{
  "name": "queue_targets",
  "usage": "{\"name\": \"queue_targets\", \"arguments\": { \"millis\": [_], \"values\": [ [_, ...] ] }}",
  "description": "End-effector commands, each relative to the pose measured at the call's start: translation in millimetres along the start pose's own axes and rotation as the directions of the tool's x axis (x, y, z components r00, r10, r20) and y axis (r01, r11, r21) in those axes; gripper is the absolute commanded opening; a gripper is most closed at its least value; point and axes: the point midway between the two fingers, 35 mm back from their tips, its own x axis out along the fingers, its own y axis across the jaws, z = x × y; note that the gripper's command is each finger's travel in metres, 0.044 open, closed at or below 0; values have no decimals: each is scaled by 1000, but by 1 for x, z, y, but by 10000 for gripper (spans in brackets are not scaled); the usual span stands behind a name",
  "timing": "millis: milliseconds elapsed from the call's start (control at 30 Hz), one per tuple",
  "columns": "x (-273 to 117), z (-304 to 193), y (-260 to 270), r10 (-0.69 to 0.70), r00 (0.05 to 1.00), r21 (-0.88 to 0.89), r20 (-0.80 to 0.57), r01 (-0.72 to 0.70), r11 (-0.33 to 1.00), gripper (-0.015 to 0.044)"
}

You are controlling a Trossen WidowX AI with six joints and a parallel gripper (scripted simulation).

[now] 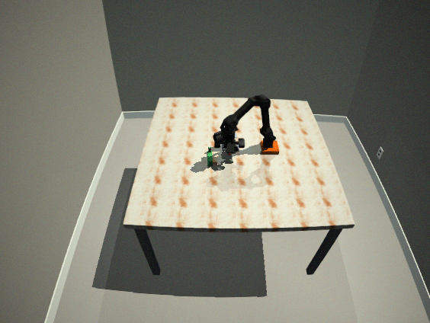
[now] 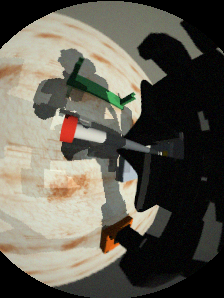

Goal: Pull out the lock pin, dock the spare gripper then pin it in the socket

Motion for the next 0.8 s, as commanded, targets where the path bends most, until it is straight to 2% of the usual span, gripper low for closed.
{"name": "queue_targets", "arguments": {
  "millis": [0,767],
  "values": [
    [1,-3,1,-2,1000,-3,-2,2,1000,0],
    [4,-16,0,0,1000,-3,-1,0,1000,0]
  ]
}}
